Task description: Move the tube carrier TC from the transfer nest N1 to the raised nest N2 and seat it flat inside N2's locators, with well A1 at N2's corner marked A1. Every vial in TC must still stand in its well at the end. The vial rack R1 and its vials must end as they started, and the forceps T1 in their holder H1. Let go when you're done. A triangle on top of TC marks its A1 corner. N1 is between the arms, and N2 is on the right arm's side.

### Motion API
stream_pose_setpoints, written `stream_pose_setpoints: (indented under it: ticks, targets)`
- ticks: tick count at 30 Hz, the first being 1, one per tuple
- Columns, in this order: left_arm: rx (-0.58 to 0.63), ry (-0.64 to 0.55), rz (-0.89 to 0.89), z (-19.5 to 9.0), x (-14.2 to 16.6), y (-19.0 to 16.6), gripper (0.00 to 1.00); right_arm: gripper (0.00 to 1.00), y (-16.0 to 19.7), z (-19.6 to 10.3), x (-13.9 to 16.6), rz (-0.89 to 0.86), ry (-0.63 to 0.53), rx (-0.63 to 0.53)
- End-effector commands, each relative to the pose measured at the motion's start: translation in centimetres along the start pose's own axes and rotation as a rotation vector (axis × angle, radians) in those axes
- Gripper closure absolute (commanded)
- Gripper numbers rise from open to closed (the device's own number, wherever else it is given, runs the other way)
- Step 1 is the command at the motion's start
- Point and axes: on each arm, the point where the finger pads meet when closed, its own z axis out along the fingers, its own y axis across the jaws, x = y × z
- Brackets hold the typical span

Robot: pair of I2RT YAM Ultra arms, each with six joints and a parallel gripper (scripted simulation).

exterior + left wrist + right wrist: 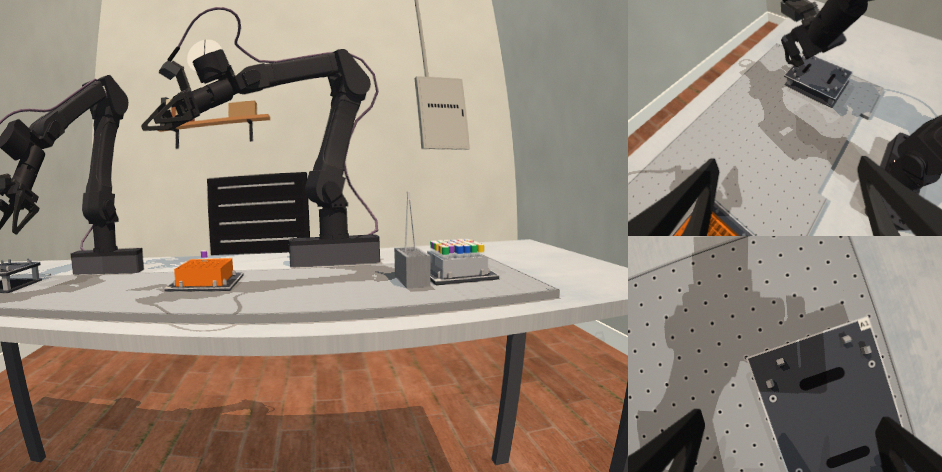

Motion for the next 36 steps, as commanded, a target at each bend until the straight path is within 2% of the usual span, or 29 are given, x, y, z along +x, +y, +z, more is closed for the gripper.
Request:
stream_pose_setpoints:
  ticks: [1, 3, 4, 6, 11, 14, 18, 20, 23, 27, 36]
  targets:
    - [-0.062, 0.048, -0.008, -4.9, 2.1, 1.6, 0.00, 0.00, 4.3, -1.6, 2.1, -0.096, 0.010, -0.074]
    - [-0.062, 0.048, -0.008, -4.9, 2.1, 1.6, 0.00, 0.00, 4.3, -1.6, 2.1, -0.096, 0.010, -0.074]
    - [-0.071, 0.035, -0.013, -6.5, 2.3, 2.1, 0.00, 0.00, 5.5, -1.9, 2.6, -0.128, 0.009, -0.085]
    - [-0.087, 0.021, -0.021, -9.0, 3.0, 2.9, 0.00, 0.00, 8.2, -2.5, 3.6, -0.198, 0.006, -0.128]
    - [-0.125, 0.017, -0.029, -13.1, 5.9, 4.6, 0.00, 0.00, 14.7, -4.1, 5.8, -0.365, -0.017, -0.239]
    - [-0.150, 0.015, -0.033, -15.2, 8.1, 5.7, 0.00, 0.00, 19.5, -5.4, 6.7, -0.479, -0.037, -0.321]
    - [-0.174, -0.009, -0.046, -17.5, 10.7, 7.0, 0.00, 0.00, 25.2, -7.1, 9.5, -0.643, -0.035, -0.430]
    - [-0.174, -0.009, -0.046, -17.5, 10.7, 7.0, 0.00, 0.00, 25.2, -7.1, 9.5, -0.643, -0.035, -0.430]
    - [-0.189, -0.061, -0.072, -19.3, 12.0, 8.0, 0.00, 0.00, 29.0, -8.3, 11.6, -0.752, -0.032, -0.499]
    - [-0.195, -0.092, -0.086, -20.1, 13.3, 8.5, 0.00, 0.00, 32.6, -9.5, 13.6, -0.859, -0.025, -0.567]
    - [-0.173, -0.123, -0.097, -20.5, 12.7, 8.3, 0.00, 0.00, 34.2, -9.9, 14.3, -0.893, -0.024, -0.584]
